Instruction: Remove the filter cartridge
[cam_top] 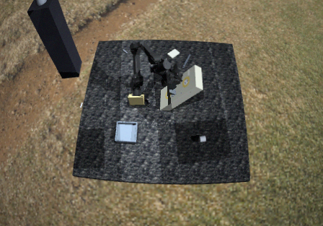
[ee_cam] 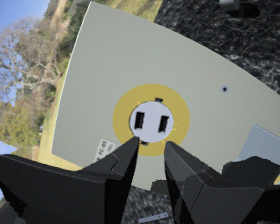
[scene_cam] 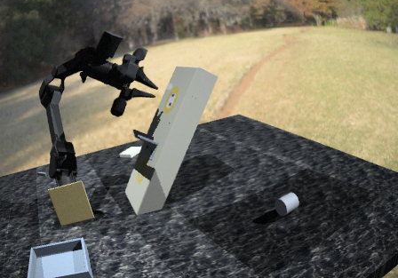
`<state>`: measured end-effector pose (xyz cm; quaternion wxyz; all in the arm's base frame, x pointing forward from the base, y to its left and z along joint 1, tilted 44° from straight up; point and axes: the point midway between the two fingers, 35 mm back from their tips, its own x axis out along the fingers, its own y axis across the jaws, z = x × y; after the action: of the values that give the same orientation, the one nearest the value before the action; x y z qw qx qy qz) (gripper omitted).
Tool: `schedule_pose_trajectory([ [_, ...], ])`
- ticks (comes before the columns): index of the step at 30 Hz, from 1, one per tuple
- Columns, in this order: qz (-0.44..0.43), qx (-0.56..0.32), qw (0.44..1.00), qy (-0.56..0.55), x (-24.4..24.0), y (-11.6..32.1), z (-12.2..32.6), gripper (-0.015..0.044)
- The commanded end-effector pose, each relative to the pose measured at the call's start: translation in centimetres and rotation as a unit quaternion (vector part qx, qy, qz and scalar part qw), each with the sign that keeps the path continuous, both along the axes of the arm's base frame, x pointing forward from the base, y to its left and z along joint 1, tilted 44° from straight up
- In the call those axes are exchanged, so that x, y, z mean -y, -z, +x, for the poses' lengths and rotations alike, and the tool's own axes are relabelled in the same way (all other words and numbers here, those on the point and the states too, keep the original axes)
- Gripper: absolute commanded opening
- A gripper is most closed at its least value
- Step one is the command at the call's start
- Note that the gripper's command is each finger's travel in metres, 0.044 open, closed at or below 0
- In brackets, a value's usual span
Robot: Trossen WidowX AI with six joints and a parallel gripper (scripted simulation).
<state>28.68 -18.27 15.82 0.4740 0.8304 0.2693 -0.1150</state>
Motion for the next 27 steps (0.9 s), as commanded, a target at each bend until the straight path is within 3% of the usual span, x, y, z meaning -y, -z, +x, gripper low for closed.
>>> schedule_pose_trajectory([
  [1, 0.002, -0.004, 1.0, 0.001, -0.3, 0.5, 0.4, 0.0094],
  [27, 0.003, 0.0, 1.0, 0.002, -1.6, 1.9, 3.3, 0.0094],
])
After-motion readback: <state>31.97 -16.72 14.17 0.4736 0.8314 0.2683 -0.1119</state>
